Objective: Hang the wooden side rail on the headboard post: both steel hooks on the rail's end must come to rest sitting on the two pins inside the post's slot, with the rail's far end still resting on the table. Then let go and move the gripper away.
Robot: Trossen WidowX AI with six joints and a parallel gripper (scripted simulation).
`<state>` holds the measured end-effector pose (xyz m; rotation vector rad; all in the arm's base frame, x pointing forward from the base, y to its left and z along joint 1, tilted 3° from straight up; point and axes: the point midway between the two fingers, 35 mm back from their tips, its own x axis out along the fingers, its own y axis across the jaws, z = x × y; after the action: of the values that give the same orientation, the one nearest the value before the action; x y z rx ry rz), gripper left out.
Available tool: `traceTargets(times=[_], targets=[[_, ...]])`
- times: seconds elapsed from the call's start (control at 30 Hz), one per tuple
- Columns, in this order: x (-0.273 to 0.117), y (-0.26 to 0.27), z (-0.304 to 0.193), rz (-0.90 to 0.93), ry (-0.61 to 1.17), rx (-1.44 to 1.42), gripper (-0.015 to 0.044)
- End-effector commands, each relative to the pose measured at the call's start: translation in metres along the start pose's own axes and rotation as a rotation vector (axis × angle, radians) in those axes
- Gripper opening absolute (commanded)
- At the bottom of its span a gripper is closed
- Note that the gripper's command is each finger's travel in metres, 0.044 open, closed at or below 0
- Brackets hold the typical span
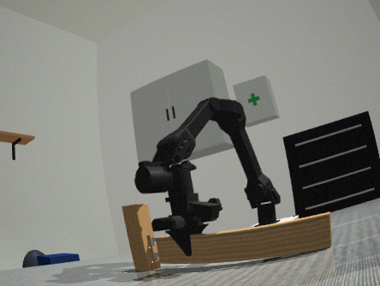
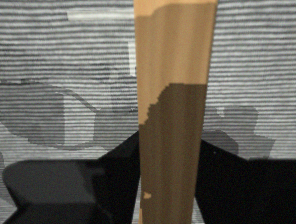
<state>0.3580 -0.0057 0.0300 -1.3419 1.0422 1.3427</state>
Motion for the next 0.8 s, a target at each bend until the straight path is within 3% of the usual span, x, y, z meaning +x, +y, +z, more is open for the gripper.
traceTargets(times=[0.0,0.77], targets=[[-0.0008,-0.0007,-0.0013,-0.002,0.004,-0.006,0.0000],[-0.0021,-0.0021,-0.0036,-0.002,0.005,-0.006,0.0000]])
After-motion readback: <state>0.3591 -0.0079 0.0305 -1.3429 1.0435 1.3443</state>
